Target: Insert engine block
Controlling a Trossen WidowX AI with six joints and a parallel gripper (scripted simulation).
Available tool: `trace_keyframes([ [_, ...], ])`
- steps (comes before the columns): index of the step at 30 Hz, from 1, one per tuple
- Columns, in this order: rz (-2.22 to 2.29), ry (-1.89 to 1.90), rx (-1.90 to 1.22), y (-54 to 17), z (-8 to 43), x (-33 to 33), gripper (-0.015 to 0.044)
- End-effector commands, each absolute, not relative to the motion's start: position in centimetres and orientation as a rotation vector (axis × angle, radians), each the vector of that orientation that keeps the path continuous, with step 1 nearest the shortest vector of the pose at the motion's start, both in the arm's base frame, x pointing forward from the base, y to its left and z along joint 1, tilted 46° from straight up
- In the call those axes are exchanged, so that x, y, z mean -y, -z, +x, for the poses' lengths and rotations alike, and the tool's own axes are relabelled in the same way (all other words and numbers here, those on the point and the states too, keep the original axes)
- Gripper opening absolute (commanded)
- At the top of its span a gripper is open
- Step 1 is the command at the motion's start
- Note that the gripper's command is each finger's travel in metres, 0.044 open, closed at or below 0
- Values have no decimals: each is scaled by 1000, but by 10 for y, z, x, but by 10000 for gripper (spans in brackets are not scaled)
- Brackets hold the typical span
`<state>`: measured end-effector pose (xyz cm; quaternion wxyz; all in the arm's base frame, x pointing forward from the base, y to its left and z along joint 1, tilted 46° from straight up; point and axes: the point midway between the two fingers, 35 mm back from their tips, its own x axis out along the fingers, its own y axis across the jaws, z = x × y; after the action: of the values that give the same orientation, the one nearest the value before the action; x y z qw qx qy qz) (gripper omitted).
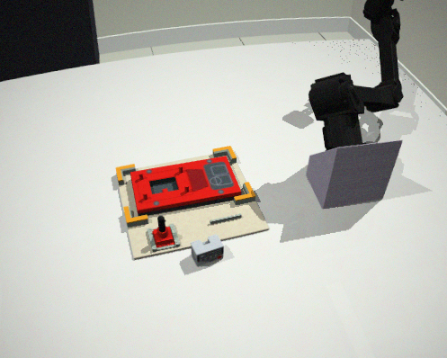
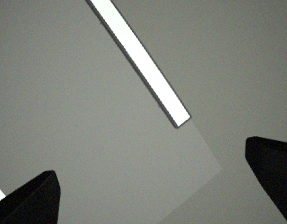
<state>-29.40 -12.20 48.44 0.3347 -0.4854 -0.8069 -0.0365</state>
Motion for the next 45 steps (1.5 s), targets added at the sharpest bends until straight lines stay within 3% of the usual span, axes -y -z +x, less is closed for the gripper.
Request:
trace_keyframes([
  [1, -1267, 95, 2106, -484, -294, 122, 426],
  [28, -1016, -621, 1540, -559, -165, 25, 440],
  [45, -849, -851, 1078, -567, -65, -40, 440],
])
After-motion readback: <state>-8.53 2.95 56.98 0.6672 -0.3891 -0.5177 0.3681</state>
